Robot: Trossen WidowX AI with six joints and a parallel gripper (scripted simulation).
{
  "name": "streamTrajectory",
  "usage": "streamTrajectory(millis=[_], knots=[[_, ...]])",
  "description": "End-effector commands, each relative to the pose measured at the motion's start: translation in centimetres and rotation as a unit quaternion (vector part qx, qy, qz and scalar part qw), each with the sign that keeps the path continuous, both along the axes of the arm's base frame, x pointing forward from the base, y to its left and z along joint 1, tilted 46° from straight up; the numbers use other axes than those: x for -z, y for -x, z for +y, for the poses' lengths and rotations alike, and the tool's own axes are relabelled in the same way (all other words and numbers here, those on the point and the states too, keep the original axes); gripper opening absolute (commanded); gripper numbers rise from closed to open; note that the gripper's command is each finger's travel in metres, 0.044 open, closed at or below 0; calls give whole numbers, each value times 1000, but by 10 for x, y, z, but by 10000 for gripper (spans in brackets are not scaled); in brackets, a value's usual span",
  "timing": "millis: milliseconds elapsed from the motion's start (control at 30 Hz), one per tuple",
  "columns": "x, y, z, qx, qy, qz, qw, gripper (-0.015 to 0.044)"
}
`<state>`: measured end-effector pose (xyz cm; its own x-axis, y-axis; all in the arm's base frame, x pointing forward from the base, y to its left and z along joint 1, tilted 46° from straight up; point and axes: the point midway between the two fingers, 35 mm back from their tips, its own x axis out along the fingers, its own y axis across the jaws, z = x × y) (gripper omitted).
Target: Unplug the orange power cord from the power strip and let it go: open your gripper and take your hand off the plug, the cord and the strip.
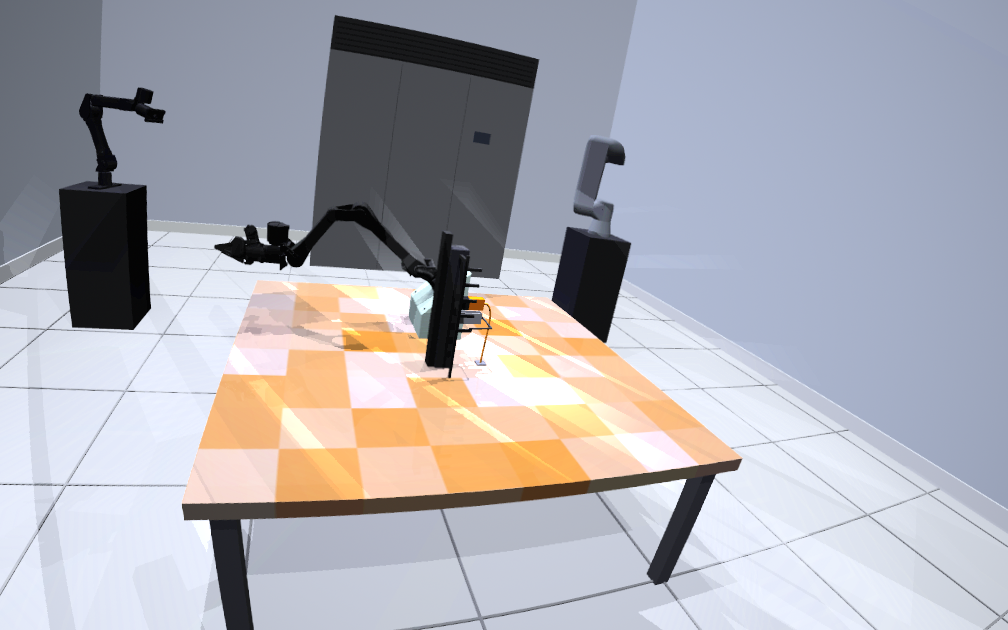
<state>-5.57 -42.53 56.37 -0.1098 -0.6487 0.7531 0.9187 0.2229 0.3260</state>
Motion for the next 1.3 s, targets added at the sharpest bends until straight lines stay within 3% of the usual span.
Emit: streamTrajectory(millis=[0, 267, 767, 1267], knots=[[0, -1, 0, 0, -1, 0, 1000, 374], [25, -61, -29, -34, -61, 27, 997, 164], [111, -255, -47, -146, -208, 153, 955, 160], [207, -440, 37, -255, -286, 345, 857, 160]])
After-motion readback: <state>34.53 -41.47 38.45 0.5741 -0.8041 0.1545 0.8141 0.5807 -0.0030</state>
